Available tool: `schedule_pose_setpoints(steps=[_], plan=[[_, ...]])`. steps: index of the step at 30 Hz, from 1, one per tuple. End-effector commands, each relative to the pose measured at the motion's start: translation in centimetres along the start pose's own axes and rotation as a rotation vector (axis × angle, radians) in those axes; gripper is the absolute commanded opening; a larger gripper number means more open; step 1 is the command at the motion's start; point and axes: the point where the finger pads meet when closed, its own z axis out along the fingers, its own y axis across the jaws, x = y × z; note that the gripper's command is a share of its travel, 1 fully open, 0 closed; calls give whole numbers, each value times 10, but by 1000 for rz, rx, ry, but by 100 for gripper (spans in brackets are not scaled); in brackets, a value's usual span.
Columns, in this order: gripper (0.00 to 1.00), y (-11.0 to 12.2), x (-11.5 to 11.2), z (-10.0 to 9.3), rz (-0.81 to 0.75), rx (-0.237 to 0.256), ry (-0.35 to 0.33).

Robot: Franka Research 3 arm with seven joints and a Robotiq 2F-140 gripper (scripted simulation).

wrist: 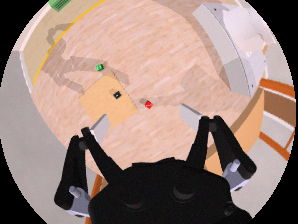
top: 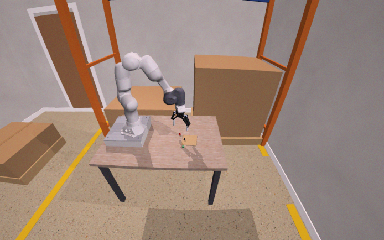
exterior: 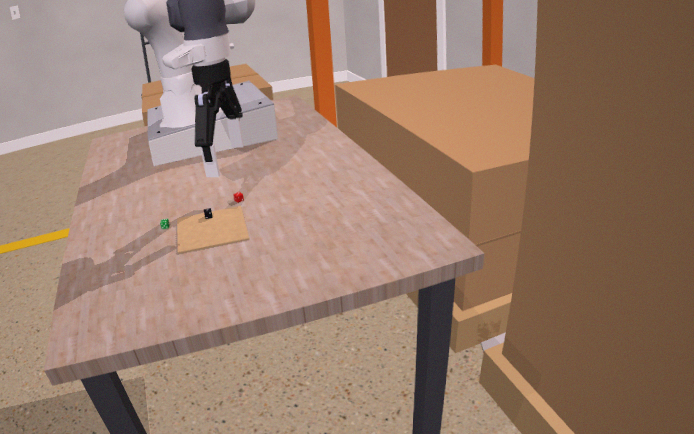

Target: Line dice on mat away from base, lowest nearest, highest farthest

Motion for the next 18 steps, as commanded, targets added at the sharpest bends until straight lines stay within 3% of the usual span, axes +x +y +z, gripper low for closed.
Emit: schedule_pose_setpoints(steps=[1,18], plan=[[100,2,-1,0,173,18,12],[100,9,-3,2,413,19,10]])
